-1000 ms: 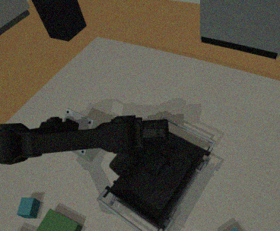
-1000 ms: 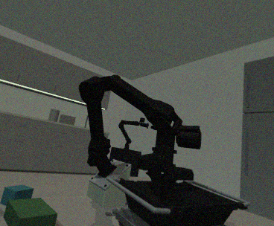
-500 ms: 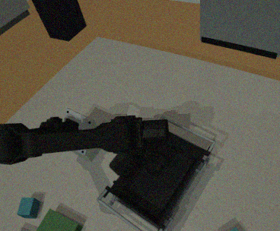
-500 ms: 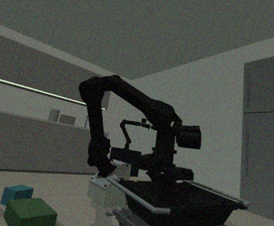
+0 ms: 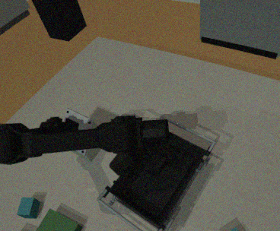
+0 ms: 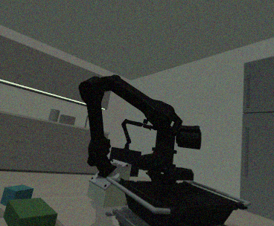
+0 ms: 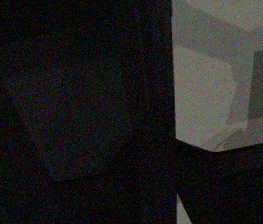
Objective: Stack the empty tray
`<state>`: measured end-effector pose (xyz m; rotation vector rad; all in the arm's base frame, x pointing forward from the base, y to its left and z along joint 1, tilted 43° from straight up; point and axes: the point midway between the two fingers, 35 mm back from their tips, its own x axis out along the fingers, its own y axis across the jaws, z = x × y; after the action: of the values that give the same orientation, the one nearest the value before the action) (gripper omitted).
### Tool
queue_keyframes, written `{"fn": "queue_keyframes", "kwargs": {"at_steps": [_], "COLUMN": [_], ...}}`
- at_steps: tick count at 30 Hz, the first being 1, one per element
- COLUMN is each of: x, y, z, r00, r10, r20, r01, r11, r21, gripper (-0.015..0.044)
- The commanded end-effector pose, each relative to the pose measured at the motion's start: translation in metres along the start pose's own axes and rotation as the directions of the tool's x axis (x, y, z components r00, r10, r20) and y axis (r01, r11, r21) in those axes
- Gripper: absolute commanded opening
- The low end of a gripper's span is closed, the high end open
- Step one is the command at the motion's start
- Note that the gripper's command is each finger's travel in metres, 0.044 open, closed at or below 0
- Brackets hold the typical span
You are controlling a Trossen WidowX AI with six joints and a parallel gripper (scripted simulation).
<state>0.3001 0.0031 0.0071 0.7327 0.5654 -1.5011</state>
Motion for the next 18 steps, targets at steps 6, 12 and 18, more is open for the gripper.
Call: {"fn": "queue_keyframes", "kwargs": {"at_steps": [6,12,18], "x": [0.0056,0.0056,0.0056], "y": [-0.0034,-0.0034,-0.0034], "z": [0.0034,0.0034,0.0034], "r00": [1.0,1.0,1.0], "r10": [-0.025,-0.025,-0.025], "r20": [0.005,0.005,0.005], "r01": [0.025,0.025,0.025], "r11": [1.0,1.0,1.0], "r21": [-0.003,-0.003,-0.003], "gripper": [0.0044,0.0132,0.022]}}
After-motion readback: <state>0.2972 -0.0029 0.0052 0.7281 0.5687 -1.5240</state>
